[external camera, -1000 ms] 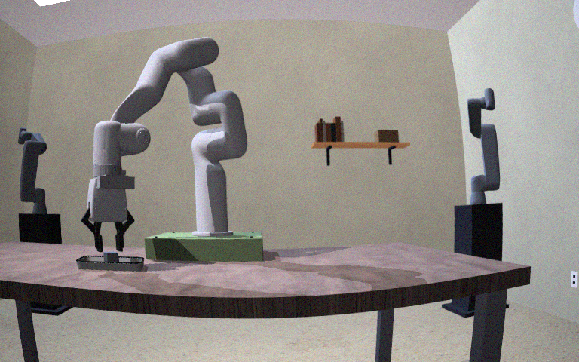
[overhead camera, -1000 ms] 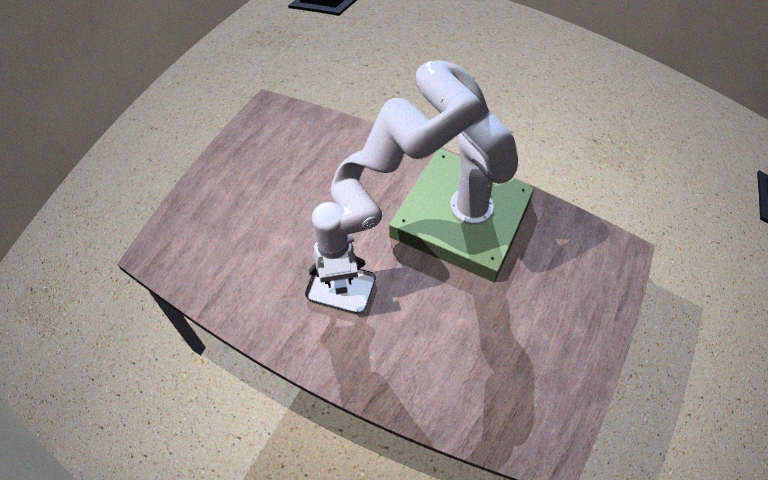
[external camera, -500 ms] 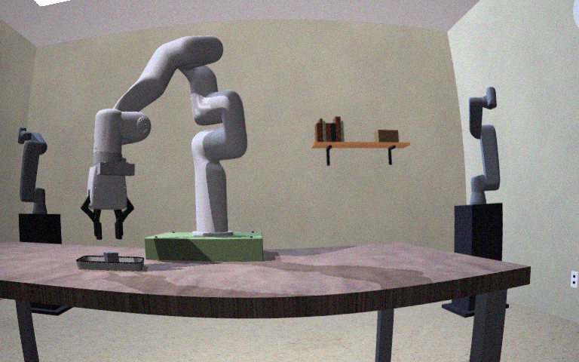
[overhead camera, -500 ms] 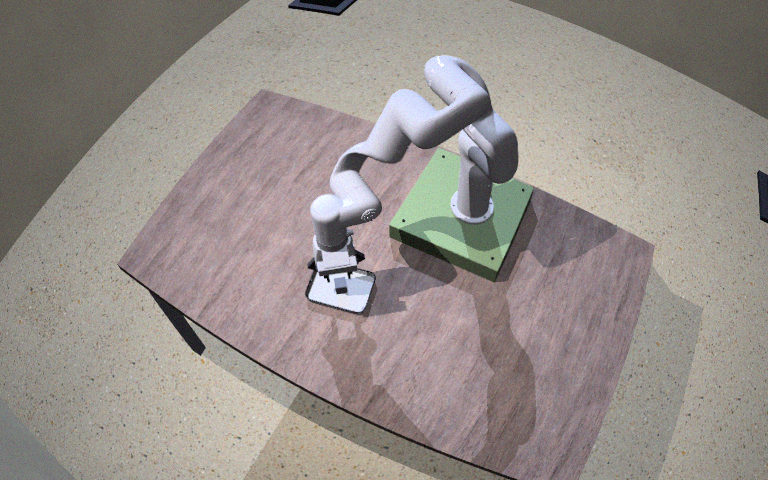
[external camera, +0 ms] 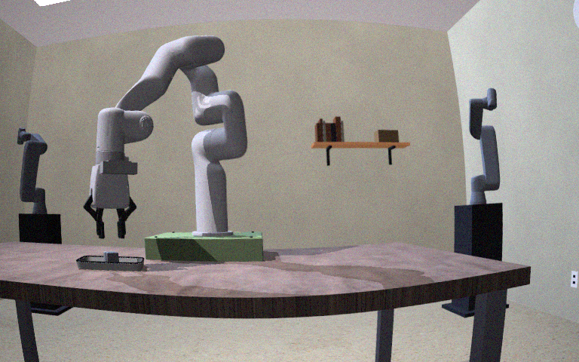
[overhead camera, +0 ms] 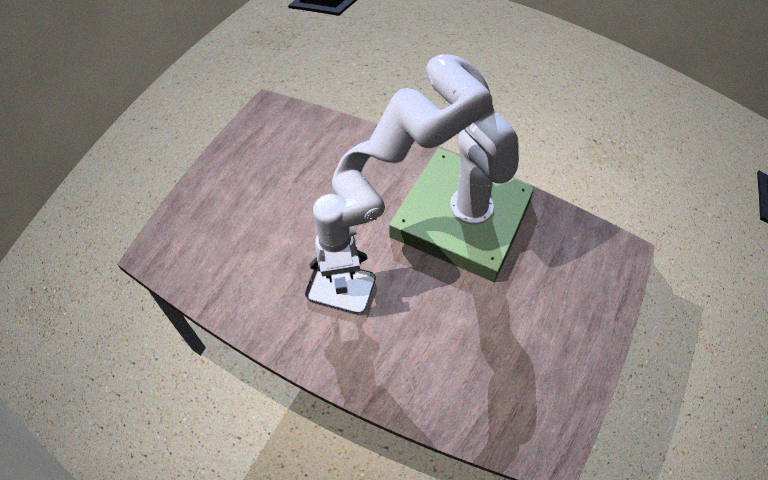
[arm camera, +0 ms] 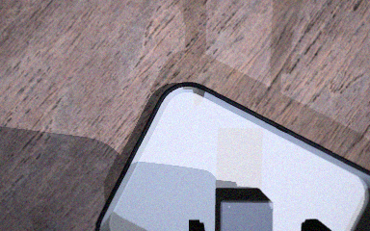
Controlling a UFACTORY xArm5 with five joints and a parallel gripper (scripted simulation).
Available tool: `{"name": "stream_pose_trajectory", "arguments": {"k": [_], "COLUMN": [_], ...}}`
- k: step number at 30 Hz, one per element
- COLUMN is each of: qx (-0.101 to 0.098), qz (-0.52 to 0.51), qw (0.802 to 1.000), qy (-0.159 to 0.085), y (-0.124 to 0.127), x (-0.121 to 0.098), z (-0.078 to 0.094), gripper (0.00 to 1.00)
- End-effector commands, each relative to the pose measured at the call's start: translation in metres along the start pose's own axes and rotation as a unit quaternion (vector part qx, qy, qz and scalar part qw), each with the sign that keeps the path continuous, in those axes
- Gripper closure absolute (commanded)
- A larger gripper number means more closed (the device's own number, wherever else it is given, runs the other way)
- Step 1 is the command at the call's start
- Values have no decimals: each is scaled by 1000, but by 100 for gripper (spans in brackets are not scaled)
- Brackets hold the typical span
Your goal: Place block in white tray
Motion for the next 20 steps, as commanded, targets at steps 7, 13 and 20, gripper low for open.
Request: {"name": "stream_pose_trajectory", "arguments": {"k": [7, 13, 20], "qx": [0, 0, 0], "qz": [-1, -1, -1], "qw": [1000, 1000, 1000], "qy": [2, 2, 2], "y": [-104, -152, -175], "x": [79, 116, 135], "z": [2, 2, 0], "gripper": [45, 45, 45]}}
Point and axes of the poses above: the point where the finger pads meet when closed, its own z axis out along the fingers, its own y axis across the jaws, x = y × z, the point moved 10 cm from there along -z, back along the fingers, and after that the axes turned 13 degrees about -z, right-handed, at the moved point
